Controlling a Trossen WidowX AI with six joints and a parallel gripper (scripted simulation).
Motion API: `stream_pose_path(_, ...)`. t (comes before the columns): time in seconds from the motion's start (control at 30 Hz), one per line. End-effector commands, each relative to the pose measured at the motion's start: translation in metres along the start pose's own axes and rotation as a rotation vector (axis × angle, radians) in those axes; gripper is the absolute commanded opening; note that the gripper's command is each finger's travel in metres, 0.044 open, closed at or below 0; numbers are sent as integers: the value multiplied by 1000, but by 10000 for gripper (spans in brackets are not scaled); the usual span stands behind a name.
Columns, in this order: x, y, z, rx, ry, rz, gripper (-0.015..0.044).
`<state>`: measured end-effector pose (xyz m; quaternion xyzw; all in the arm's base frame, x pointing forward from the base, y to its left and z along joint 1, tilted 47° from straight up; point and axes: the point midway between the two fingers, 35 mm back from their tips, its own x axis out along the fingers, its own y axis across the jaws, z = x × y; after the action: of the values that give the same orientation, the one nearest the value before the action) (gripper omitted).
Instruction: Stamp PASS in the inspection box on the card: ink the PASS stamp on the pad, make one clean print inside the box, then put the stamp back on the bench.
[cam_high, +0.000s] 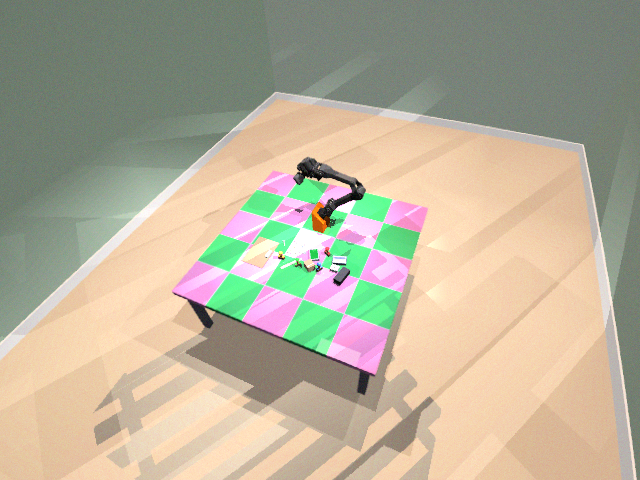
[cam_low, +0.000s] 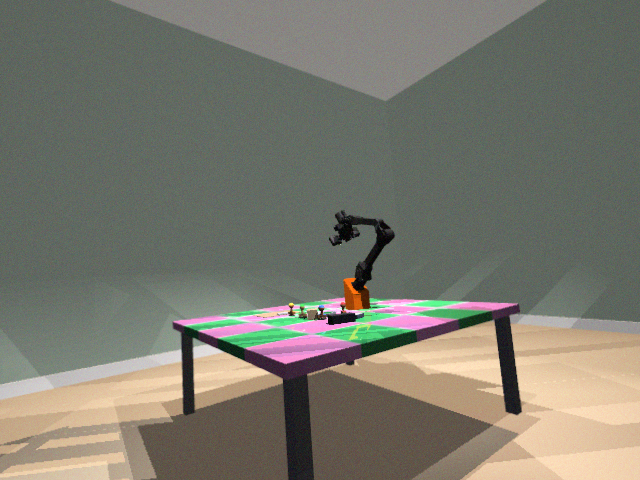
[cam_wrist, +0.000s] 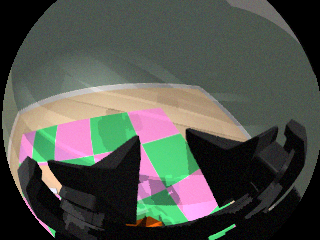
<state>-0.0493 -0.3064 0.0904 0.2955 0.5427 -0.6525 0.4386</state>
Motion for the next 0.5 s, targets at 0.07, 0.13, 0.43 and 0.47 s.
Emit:
stream_pose_path(0.07, -17, 85, 15, -252, -14, 217, 213)
stream_pose_path(0.13, -26, 117, 14, -346, -10, 298, 213)
stream_pose_path(0.43, -66, 234, -26, -738, 38, 530, 213)
stream_pose_path(0.47, -71, 245, -31, -773, 46, 560, 213)
